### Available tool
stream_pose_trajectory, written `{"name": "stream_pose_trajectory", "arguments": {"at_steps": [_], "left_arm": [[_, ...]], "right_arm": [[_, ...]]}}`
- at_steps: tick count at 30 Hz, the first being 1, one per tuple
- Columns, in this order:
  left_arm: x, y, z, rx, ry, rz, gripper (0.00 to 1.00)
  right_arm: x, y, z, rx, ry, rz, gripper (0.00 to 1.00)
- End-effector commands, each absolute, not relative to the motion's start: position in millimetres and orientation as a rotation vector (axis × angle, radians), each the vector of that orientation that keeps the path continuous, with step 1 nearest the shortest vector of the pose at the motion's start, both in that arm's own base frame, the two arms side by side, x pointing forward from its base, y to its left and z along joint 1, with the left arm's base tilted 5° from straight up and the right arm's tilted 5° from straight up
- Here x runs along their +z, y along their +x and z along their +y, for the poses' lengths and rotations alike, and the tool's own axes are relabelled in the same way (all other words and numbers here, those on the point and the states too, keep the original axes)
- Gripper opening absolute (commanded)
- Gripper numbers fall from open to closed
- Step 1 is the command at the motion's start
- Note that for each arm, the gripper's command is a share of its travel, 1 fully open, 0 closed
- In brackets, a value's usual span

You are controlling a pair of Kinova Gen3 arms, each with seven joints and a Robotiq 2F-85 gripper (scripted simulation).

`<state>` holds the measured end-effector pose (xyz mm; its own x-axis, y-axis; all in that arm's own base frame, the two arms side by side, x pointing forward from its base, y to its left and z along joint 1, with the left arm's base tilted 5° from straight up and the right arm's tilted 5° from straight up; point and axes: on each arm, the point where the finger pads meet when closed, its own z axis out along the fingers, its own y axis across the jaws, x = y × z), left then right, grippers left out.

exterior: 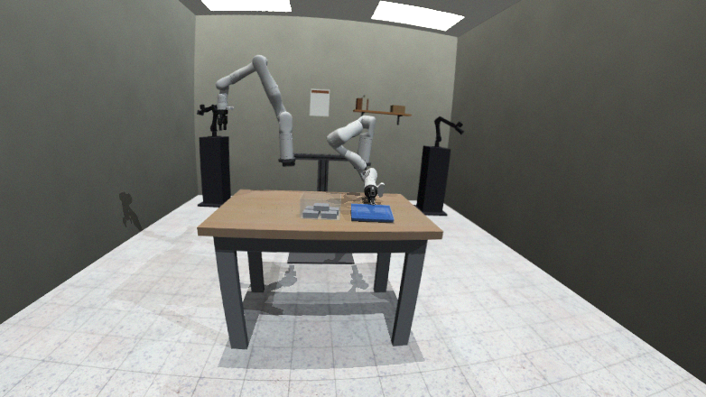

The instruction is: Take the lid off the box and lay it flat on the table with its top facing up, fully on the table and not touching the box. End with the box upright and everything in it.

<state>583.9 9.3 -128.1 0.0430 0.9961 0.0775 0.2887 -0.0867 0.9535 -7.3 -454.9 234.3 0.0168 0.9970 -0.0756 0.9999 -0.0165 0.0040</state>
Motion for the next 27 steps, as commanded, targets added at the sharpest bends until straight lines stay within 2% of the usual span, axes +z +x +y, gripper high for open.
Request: {"name": "stream_pose_trajectory", "arguments": {"at_steps": [1, 27], "left_arm": [[-127.2, 584.5, 9.1, 1.094, 1.501, 1.357, 0.233], [-127.0, 584.8, 9.1, 1.082, 1.517, 1.374, 0.233]], "right_arm": [[235.1, -7.3, -455.2, -0.081, 2.198, 2.162, 1.0], [235.1, -7.3, -455.2, -0.081, 2.198, 2.162, 1.0]]}}
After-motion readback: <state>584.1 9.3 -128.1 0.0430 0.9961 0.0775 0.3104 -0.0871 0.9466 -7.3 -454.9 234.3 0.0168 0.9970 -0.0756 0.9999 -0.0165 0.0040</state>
